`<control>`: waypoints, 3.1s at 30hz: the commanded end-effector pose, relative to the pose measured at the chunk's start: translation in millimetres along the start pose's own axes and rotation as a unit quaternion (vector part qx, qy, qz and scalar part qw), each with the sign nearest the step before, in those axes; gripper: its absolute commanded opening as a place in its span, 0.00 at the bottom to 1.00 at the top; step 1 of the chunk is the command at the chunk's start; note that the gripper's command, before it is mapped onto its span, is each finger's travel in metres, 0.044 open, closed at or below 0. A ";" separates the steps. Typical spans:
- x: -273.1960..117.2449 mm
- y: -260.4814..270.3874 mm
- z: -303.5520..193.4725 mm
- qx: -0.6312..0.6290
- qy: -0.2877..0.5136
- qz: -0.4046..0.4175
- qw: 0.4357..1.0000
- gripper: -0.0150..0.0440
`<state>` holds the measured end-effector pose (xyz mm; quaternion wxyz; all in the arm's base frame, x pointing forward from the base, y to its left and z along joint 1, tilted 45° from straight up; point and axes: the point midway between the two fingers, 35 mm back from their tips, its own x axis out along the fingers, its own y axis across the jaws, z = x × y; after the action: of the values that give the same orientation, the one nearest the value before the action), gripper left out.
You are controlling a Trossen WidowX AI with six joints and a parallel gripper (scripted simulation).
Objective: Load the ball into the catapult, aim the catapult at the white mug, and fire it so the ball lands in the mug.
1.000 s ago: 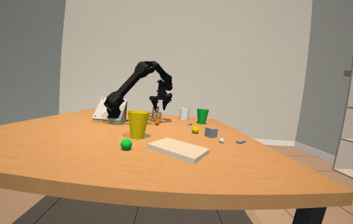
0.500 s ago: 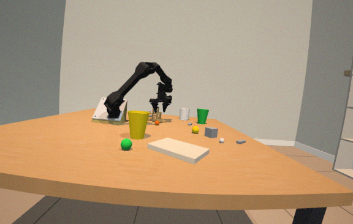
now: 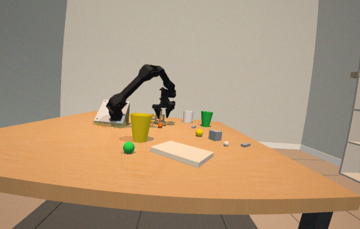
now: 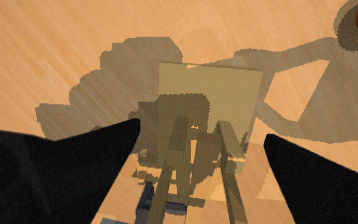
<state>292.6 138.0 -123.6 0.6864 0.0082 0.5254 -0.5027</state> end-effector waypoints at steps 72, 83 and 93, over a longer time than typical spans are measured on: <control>-29.8 14.0 -7.4 -0.346 -0.002 -0.002 0.938 0.25; -11.6 15.2 -7.4 -0.346 -0.002 -0.002 0.938 0.25; 4.8 15.3 -7.6 -0.346 -0.002 -0.003 0.938 0.25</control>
<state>297.9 148.2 -134.8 0.6436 -0.2294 0.6677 -0.2955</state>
